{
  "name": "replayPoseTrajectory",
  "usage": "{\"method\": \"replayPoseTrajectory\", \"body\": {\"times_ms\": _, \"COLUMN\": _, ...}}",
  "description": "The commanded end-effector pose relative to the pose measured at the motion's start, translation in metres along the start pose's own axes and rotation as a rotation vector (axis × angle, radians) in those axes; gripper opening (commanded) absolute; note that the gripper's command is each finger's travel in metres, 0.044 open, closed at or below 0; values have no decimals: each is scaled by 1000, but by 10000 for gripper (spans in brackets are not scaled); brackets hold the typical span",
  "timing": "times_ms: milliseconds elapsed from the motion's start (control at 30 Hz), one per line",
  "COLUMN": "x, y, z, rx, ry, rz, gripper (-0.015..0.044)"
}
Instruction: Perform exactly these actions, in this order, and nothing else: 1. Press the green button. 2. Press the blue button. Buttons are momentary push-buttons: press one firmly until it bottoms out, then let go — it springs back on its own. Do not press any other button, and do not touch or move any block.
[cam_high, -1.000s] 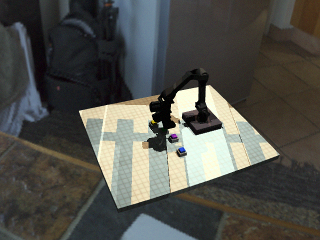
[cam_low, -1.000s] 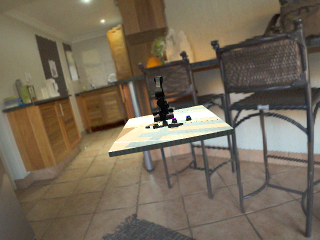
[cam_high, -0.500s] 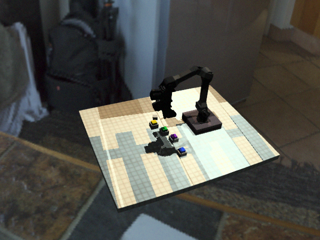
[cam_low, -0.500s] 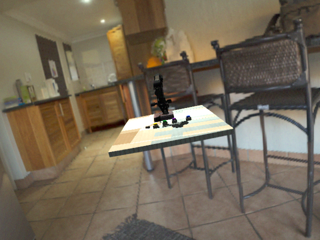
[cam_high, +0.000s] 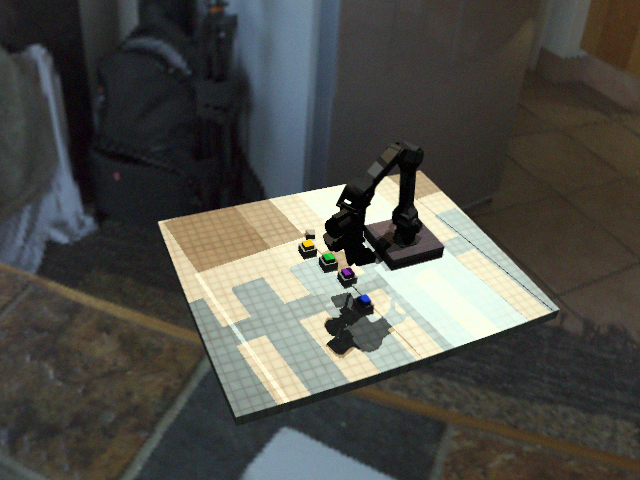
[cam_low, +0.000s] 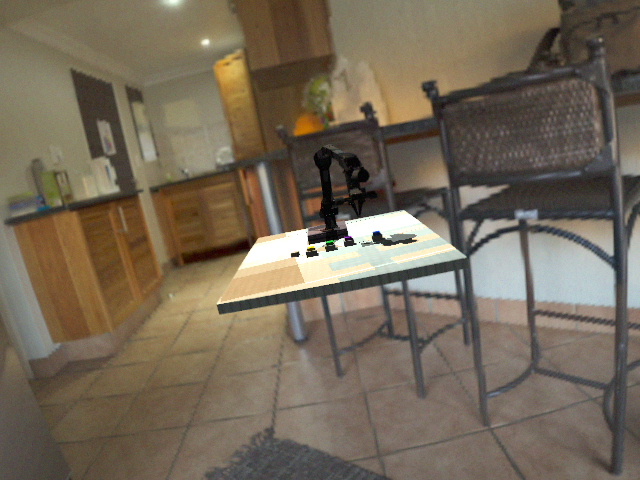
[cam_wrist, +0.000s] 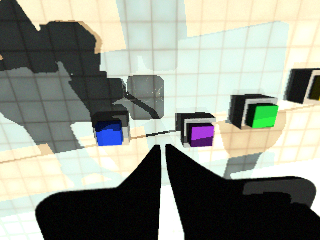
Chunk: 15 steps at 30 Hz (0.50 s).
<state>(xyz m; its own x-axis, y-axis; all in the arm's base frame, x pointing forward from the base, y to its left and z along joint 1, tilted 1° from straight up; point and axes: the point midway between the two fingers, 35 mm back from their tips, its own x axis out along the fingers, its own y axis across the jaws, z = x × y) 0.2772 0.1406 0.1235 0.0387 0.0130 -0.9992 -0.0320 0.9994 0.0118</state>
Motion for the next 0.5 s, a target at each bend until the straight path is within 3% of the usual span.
{"method": "replayPoseTrajectory", "body": {"times_ms": 0, "x": 1, "y": 58, "z": -21, "rx": 1, "ry": 5, "rz": 0, "gripper": 20}}
{"method": "replayPoseTrajectory", "body": {"times_ms": 200, "x": 3, "y": 68, "z": -25, "rx": 1, "ry": 5, "rz": 1, "gripper": 20}}
{"method": "replayPoseTrajectory", "body": {"times_ms": 367, "x": 60, "y": 68, "z": -25, "rx": 1, "ry": 6, "rz": 1, "gripper": 20}}
{"method": "replayPoseTrajectory", "body": {"times_ms": 467, "x": 63, "y": 68, "z": -26, "rx": 1, "ry": 6, "rz": 1, "gripper": 20}}
